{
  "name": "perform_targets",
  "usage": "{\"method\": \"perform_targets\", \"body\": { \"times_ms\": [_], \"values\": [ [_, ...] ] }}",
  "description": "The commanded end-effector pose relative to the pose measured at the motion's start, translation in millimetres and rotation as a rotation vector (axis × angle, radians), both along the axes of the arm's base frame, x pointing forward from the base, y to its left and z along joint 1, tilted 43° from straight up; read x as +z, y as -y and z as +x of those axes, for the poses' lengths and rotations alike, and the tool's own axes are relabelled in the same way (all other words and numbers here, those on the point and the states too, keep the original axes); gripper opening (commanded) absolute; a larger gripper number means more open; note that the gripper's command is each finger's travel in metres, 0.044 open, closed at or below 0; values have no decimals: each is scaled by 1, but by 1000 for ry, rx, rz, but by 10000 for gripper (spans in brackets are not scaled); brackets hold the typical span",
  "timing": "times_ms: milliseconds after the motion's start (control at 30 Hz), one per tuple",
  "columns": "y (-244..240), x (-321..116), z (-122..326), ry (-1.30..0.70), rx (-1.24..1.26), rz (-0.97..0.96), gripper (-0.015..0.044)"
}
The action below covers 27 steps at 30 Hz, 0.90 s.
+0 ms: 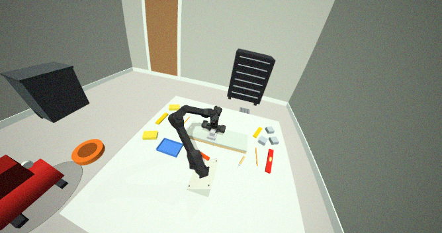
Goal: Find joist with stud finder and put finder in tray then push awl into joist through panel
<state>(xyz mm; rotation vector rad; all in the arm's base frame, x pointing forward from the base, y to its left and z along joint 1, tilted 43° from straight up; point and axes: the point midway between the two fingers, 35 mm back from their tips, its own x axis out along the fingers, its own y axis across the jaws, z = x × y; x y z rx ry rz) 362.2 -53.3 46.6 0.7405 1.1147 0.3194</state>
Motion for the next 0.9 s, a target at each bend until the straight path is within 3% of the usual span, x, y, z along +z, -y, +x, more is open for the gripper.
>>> {"method": "perform_targets", "body": {
  "times_ms": [0, 867],
  "values": [
    [-7, 6, 1, 4, 4, 1, 0],
    [-33, 31, 6, 5, 4, 3, 0]
  ]
}}
